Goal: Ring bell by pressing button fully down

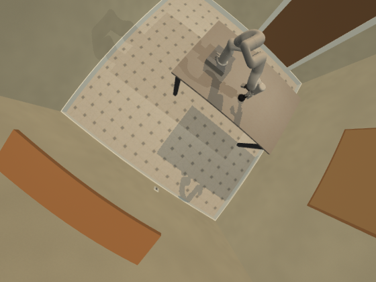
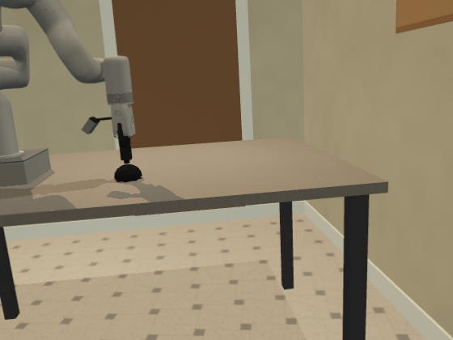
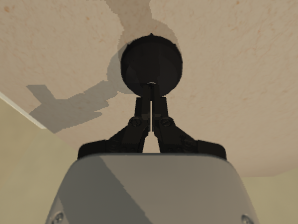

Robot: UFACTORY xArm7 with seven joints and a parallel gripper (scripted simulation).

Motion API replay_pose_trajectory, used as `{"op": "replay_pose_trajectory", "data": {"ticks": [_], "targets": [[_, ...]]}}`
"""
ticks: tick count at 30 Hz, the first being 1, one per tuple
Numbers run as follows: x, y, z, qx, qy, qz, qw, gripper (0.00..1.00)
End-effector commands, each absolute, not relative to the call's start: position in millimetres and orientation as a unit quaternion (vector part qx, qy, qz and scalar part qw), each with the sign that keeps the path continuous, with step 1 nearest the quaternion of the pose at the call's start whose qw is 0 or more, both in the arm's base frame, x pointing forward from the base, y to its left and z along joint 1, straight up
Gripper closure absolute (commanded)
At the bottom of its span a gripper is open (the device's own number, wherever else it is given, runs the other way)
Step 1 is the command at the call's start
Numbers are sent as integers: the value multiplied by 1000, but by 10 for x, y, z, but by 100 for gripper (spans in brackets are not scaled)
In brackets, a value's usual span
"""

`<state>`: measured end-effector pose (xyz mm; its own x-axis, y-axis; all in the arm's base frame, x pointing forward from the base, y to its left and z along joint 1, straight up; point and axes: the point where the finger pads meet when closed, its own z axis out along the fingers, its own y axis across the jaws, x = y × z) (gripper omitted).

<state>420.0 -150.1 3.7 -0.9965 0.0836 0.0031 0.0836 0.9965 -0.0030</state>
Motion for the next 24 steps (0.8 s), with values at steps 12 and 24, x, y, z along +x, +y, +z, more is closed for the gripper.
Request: {"op": "replay_pose_trajectory", "data": {"ticks": [12,24], "targets": [[4203,-1504,28,-42,-999,1,1,100],[4203,-1504,84,-42,-999,1,1,100]]}}
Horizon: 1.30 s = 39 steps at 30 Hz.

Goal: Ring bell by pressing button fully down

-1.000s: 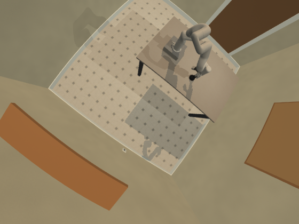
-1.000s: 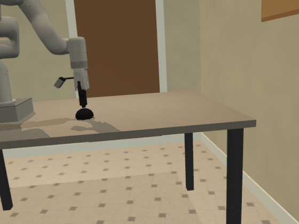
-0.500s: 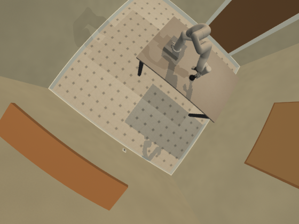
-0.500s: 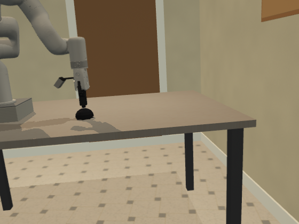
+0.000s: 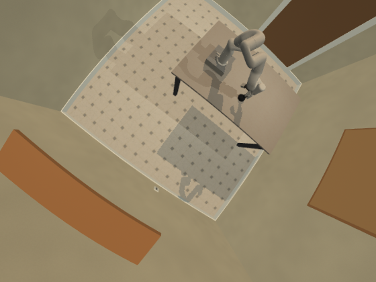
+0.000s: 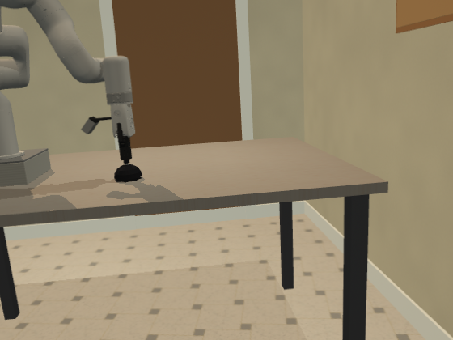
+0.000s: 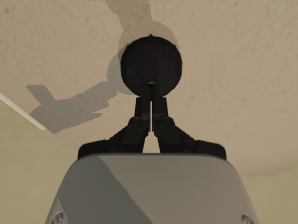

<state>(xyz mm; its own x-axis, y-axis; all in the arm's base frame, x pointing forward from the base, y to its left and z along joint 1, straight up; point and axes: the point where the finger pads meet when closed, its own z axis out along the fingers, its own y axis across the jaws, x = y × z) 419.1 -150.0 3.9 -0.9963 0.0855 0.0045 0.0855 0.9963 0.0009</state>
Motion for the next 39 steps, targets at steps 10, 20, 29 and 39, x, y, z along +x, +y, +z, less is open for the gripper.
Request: {"op": "replay_pose_trajectory", "data": {"ticks": [10,20,29,39], "targets": [[4204,-1503,256,-42,-999,1,1,100],[4204,-1503,481,-42,-999,1,1,100],[4205,-1503,674,-42,-999,1,1,100],[4205,-1503,727,-42,-999,1,1,100]]}}
